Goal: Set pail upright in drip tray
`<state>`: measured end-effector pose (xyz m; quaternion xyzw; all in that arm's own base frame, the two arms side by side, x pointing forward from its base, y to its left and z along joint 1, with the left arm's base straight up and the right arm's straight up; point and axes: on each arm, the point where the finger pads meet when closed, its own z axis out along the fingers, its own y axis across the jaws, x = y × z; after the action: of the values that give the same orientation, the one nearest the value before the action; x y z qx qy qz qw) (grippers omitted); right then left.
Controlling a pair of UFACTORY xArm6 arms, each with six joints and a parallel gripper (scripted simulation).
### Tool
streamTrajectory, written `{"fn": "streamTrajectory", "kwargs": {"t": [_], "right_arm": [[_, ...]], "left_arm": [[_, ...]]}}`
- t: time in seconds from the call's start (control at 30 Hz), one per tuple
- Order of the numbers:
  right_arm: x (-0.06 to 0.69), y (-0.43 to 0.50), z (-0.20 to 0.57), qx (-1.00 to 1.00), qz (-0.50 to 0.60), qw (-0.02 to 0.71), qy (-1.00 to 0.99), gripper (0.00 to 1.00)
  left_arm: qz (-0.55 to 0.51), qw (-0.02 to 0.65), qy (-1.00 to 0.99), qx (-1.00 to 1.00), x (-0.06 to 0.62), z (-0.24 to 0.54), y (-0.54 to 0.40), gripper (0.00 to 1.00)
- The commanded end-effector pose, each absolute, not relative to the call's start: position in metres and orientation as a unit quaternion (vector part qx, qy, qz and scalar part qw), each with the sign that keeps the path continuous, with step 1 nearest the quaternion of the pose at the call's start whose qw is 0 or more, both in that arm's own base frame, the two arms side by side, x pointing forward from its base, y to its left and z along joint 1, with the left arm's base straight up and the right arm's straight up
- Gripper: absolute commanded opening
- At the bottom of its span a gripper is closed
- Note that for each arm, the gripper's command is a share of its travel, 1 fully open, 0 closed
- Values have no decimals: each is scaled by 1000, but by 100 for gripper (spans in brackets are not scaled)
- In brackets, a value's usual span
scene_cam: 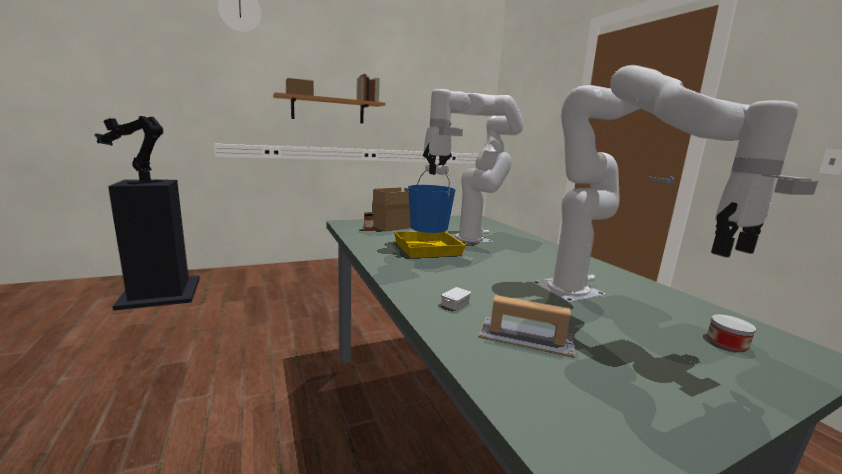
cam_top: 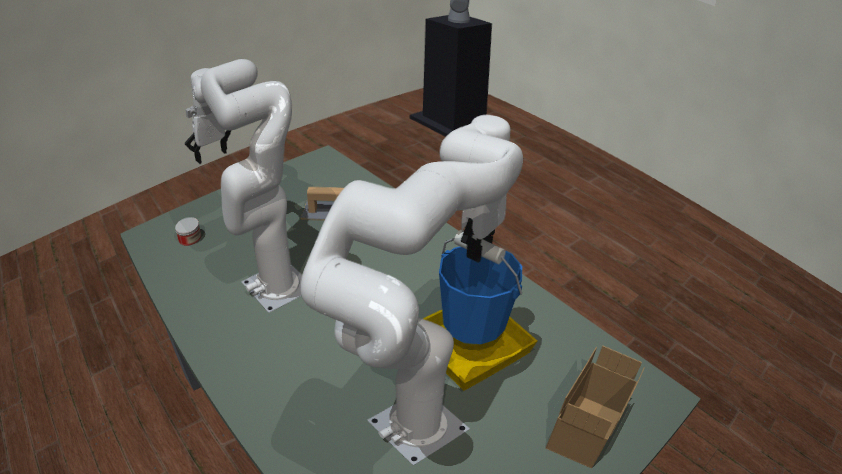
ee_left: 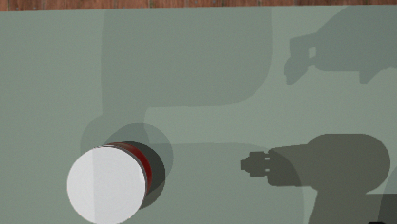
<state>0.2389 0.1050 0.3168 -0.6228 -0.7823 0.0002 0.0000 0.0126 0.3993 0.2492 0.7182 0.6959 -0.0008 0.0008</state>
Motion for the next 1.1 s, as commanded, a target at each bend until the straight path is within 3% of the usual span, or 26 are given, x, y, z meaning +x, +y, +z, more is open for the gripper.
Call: {"fn": "streamTrajectory", "kwargs": {"t": [0.0,1.07], "right_arm": [[239,105,315,-623,-1,0,-782,0],[239,105,284,-623,-1,0,-782,0]], "left_arm": [[0,0,696,718,13,250,400,100],[0,0,696,718,13,250,400,100]]}}
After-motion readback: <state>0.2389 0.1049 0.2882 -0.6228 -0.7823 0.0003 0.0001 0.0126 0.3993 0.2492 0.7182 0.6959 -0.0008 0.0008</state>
